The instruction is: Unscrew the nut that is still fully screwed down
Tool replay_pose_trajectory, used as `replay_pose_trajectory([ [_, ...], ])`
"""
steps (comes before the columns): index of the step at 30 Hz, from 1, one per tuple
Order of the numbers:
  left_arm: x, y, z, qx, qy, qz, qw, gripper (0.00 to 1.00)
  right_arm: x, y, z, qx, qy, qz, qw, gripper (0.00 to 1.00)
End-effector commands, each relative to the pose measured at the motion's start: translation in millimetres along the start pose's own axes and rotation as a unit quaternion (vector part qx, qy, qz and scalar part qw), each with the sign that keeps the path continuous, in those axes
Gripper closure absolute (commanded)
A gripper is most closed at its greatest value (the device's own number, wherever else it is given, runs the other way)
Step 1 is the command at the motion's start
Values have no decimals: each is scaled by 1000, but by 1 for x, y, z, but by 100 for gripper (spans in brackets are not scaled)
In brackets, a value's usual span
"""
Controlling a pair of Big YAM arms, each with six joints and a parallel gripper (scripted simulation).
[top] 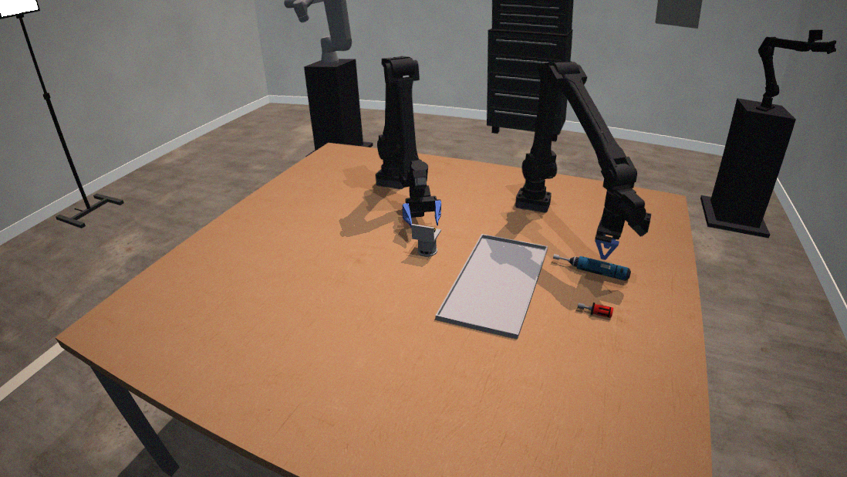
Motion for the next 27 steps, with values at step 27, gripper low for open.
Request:
replay_pose_trajectory([
  [27,-10,23,-15,23,-3,-16,1000,35,-64,8,-5,-2,-8,-8,1000,14],
])
Point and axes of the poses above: on each arm, the point where the finger pads meet when closed, its own y axis back along the fingers, its own z axis across the jaws, x = y × z, the point moved 9 cm from there along y, back along the fingers, and after that the axes turned 9 degrees about y, right-handed, at the moved point
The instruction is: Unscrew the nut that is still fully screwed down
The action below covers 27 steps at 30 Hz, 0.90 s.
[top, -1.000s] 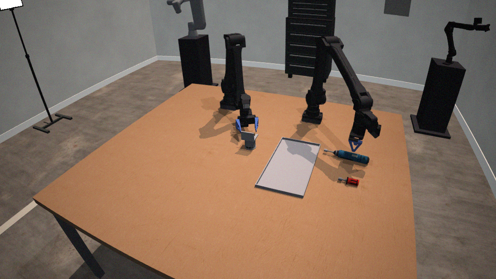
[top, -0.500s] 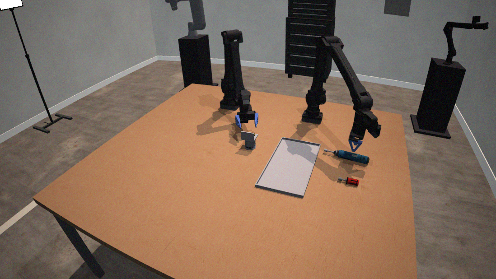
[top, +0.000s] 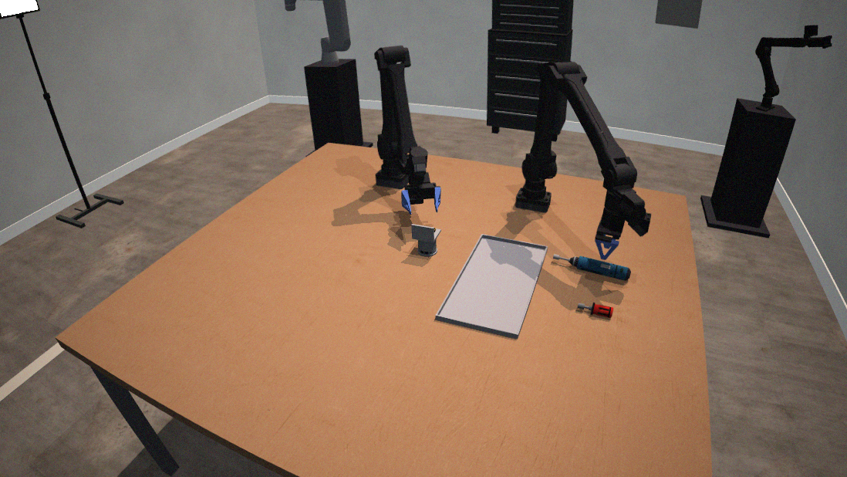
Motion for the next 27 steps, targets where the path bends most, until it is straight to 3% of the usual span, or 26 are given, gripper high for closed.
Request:
replay_pose_trajectory([
  [1,-10,23,-15,23,-3,-16,1000,35,-24,-6,2,-1,-10,-15,1000,14],
  [7,-10,23,-15,23,-3,-16,1000,35,-12,-4,3,-3,-5,3,1000,14],
  [9,-10,23,-15,23,-3,-16,1000,35,-31,-4,1,-1,-10,-15,1000,14],
  [19,-10,23,-15,23,-3,-16,1000,35,-59,3,-3,-1,-11,-18,1000,14],
  [24,-10,23,-15,23,-3,-16,1000,35,-41,3,-2,-3,-5,5,1000,14],
  [25,-10,23,-15,23,-3,-16,1000,35,-60,4,-4,-1,-11,-17,1000,14],
  [27,-10,23,-15,23,-3,-16,1000,35,-68,4,-4,-1,-11,-20,1000,14],
])
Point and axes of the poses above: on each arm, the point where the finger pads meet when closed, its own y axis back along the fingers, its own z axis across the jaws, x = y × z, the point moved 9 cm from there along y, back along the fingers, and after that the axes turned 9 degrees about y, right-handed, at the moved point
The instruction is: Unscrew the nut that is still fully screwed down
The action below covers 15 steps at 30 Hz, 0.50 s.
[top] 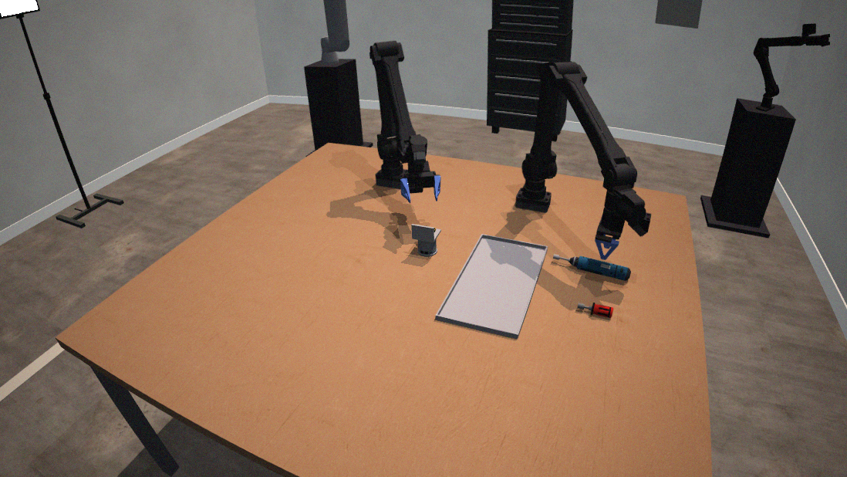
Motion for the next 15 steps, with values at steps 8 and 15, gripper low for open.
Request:
replay_pose_trajectory([
  [8,-10,23,-15,23,-3,-16,1000,35,-46,2,-2,-1,-12,-21,1000,14],
  [15,-10,23,-15,23,-3,-16,1000,35,-37,0,0,-2,-7,-5,1000,14],
])
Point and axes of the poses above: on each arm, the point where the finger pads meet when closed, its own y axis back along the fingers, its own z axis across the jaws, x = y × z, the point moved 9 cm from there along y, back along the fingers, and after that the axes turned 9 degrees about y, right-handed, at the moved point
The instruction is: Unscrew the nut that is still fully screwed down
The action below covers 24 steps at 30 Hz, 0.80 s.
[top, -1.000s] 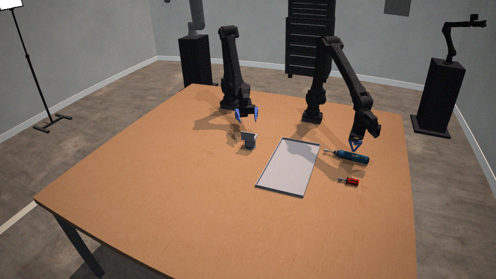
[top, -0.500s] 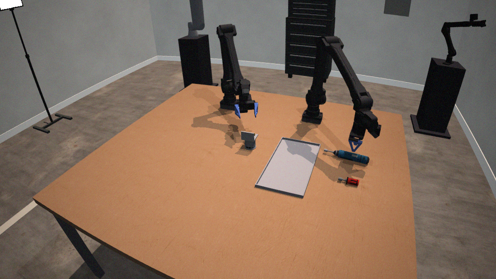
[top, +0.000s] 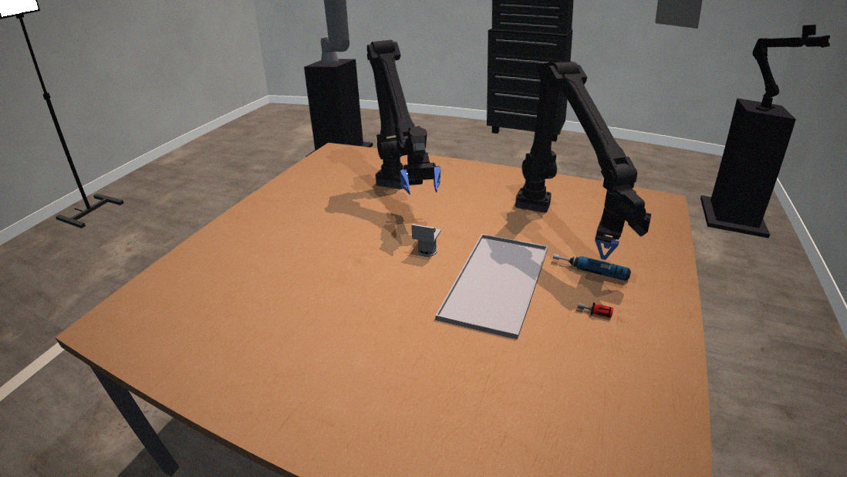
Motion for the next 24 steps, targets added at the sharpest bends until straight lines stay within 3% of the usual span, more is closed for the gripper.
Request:
replay_pose_trajectory([
  [1,-10,23,-15,23,-3,-16,1000,35,-19,-7,3,-1,-9,-11,1000,14],
  [11,-10,23,-15,23,-3,-16,1000,35,-34,-4,1,-1,-11,-20,1000,14],
  [13,-10,23,-15,23,-3,-16,1000,35,-17,-4,2,-2,-6,0,1000,14],
  [16,-10,23,-15,23,-3,-16,1000,35,-16,-3,2,-3,-6,1,1000,14],
  [22,-10,23,-15,23,-3,-16,1000,35,-37,-11,-53,62,-13,-31,998,14],
  [24,-10,23,-15,23,-3,-16,1000,35,-31,-18,-68,79,-14,-25,996,14],
])
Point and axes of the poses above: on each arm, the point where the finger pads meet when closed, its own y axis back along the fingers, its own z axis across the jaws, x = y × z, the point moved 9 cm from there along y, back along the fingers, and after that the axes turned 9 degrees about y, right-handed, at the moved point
